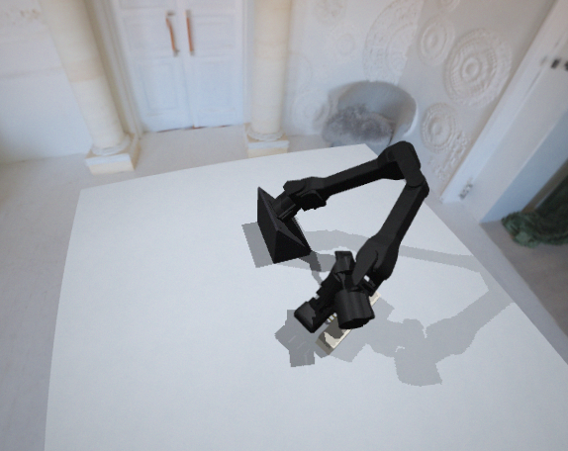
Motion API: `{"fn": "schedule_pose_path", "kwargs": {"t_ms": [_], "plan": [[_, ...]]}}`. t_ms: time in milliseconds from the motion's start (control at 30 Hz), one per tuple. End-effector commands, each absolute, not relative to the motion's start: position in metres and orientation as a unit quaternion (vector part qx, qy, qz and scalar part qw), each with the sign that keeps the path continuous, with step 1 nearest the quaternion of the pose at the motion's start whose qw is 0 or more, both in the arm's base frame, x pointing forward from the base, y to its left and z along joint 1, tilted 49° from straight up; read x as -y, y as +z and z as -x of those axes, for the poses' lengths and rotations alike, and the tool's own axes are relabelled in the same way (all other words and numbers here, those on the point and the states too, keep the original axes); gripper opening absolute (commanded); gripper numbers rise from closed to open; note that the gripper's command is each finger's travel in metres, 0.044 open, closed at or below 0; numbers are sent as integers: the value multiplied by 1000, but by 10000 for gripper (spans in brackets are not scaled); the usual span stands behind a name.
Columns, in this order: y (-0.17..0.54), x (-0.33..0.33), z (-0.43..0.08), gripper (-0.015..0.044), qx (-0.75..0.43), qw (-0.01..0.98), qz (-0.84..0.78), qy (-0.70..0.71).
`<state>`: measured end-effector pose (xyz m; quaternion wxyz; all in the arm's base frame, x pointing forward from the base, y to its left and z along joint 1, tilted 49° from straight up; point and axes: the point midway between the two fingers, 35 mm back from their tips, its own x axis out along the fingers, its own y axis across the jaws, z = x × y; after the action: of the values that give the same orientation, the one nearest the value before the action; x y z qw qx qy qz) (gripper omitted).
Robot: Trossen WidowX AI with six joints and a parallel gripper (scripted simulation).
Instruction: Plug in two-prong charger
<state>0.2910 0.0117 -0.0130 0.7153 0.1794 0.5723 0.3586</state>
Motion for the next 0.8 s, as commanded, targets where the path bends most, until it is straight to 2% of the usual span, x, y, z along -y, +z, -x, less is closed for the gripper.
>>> {"fn": "schedule_pose_path", "kwargs": {"t_ms": [0,767], "plan": [[-12,-12,-292,0,-572,715,-182,358],[-11,-12,-297,0,-572,715,-182,358]]}}
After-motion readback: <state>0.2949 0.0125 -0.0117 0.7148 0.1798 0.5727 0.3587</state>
